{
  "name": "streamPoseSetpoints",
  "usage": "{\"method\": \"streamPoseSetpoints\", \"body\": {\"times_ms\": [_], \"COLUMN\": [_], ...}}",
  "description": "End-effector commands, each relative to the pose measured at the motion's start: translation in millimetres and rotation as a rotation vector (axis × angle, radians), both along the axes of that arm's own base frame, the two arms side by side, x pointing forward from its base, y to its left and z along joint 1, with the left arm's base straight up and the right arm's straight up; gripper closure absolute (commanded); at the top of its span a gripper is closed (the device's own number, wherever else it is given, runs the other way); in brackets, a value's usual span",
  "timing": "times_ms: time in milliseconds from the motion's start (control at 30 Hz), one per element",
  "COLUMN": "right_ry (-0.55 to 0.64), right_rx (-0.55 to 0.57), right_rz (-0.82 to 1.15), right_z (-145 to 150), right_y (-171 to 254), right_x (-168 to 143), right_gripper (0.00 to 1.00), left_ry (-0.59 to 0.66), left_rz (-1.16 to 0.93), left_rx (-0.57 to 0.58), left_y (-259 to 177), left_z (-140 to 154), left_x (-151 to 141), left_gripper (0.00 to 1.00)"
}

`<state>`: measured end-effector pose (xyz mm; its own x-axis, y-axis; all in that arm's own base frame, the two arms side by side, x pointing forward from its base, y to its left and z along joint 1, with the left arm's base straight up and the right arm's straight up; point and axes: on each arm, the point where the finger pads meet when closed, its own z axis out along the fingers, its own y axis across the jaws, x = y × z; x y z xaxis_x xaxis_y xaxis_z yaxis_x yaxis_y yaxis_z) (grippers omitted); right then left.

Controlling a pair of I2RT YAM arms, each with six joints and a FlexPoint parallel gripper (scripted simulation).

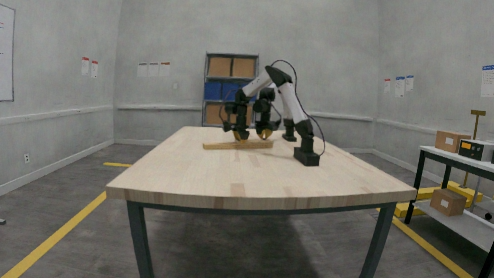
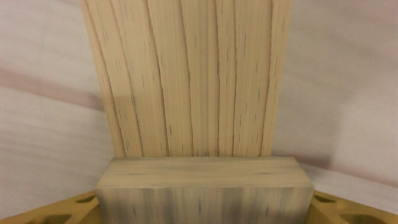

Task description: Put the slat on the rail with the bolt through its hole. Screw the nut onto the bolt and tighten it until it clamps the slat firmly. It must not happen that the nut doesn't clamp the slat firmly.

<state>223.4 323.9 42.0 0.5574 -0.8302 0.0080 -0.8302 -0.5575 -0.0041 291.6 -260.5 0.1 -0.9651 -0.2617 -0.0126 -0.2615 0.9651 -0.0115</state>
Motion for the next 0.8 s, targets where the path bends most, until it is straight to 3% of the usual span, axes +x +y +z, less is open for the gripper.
{"method": "streamPoseSetpoints", "body": {"times_ms": [0, 767], "right_ry": [0.004, 0.004], "right_rx": [0.010, 0.010], "right_rz": [0.011, 0.011], "right_z": [-0.9, -6.5], "right_y": [2.7, 2.8], "right_x": [-0.1, 0.0], "right_gripper": [0.64, 0.64], "left_ry": [-0.012, -0.012], "left_rz": [0.000, 0.000], "left_rx": [-0.014, -0.014], "left_y": [-3.7, -3.7], "left_z": [5.3, 5.3], "left_x": [1.8, 1.8], "left_gripper": [0.33, 0.33]}}
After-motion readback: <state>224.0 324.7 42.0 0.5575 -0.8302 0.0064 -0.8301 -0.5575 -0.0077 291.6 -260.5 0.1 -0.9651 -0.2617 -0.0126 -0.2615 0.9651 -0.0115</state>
